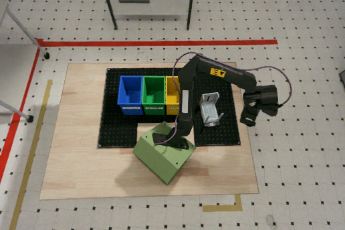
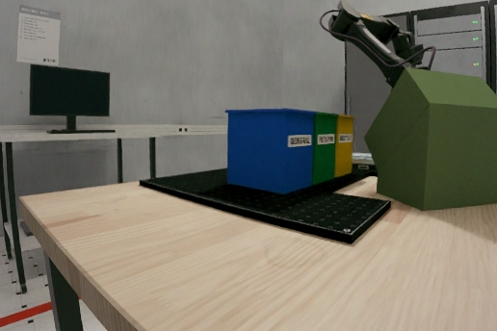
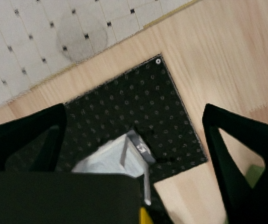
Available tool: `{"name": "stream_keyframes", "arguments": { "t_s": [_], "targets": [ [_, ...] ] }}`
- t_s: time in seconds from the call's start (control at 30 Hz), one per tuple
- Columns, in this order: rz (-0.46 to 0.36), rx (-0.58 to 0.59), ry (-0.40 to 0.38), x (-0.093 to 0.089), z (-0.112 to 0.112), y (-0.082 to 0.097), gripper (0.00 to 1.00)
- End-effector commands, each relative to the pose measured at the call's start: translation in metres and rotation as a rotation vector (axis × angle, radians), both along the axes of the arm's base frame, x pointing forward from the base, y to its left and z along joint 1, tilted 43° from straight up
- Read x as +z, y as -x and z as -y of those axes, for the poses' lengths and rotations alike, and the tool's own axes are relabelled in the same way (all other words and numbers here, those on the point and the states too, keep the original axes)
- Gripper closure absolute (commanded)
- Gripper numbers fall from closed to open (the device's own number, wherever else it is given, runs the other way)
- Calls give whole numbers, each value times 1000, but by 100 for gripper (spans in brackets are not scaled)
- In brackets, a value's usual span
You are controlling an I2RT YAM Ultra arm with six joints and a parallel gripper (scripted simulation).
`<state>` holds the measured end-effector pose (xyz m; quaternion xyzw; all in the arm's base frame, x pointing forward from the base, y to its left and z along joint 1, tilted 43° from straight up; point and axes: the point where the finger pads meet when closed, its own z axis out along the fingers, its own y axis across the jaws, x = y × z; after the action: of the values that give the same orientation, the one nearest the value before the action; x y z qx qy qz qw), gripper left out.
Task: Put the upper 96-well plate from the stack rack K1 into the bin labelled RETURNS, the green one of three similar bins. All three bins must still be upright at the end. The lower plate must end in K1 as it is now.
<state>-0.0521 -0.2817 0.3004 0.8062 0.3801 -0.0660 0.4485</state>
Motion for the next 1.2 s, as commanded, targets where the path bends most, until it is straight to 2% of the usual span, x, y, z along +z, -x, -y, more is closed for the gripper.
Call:
{"name": "stream_keyframes", "arguments": {
  "t_s": [0.0,0.03,0.07,0.1,0.17,0.2,0.27,0.3,0.47,0.5,0.57,0.63,0.67,0.73,0.77,0.83,0.87,0.93,0.97,1.0,1.07,1.1,1.13,1.17],
  "targets": [
    [-134,86,15,-3,-9,-13,0],
    [-156,112,19,-4,-9,-17,0],
    [-188,136,38,4,-8,-18,0],
    [-198,163,25,-5,-10,-23,0],
    [-240,215,32,-7,-11,-32,0],
    [-277,237,61,3,-10,-32,0],
    [-277,237,61,3,-10,-32,0],
    [-282,266,41,-9,-12,-38,0],
    [-395,392,82,-12,-15,-60,0],
    [-428,413,108,1,-16,-60,0],
    [-455,469,98,-14,-19,-69,0],
    [-499,519,116,-9,-22,-74,0],
    [-508,550,103,-19,-25,-78,0],
    [-554,598,128,-19,-26,-86,0],
    [-581,621,146,-12,-27,-86,0],
    [-581,621,146,-12,-27,-86,0],
    [-593,650,140,-21,-29,-91,0],
    [-634,701,158,-23,-32,-98,0],
    [-663,721,183,-13,-32,-98,0],
    [-668,755,165,-26,-36,-103,0],
    [-713,803,191,-26,-38,-110,0],
    [-744,820,221,-15,-38,-110,0],
    [-749,856,204,-29,-42,-114,0],
    [-774,877,223,-28,-42,-118,0]
  ]
}}
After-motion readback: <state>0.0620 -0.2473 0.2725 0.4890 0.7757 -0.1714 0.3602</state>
